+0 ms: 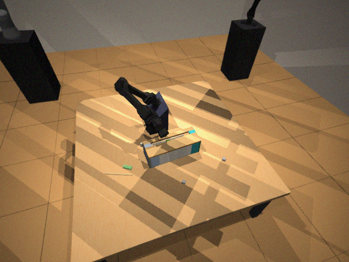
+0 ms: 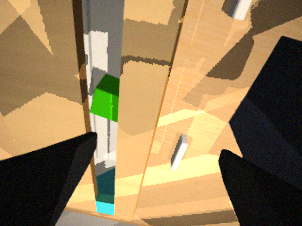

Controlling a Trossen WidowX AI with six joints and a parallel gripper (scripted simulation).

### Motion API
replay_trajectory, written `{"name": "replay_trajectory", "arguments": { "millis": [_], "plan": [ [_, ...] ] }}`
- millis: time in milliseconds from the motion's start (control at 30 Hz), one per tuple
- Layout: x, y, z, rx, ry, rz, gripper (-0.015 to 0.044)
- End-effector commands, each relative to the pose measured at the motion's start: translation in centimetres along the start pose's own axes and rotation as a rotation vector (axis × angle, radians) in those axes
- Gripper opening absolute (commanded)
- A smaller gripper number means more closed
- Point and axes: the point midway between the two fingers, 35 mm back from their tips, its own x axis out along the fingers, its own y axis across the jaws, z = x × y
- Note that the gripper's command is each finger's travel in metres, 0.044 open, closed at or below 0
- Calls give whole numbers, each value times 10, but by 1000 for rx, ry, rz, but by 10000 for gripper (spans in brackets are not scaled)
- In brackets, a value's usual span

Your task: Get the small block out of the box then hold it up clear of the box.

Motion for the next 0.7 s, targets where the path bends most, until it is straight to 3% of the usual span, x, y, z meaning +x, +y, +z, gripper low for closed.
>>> {"name": "replay_trajectory", "arguments": {
  "millis": [0,667],
  "plan": [
    [-2,0,5,48,-9,4,400],
    [19,2,15,48,-8,4,400]
  ]
}}
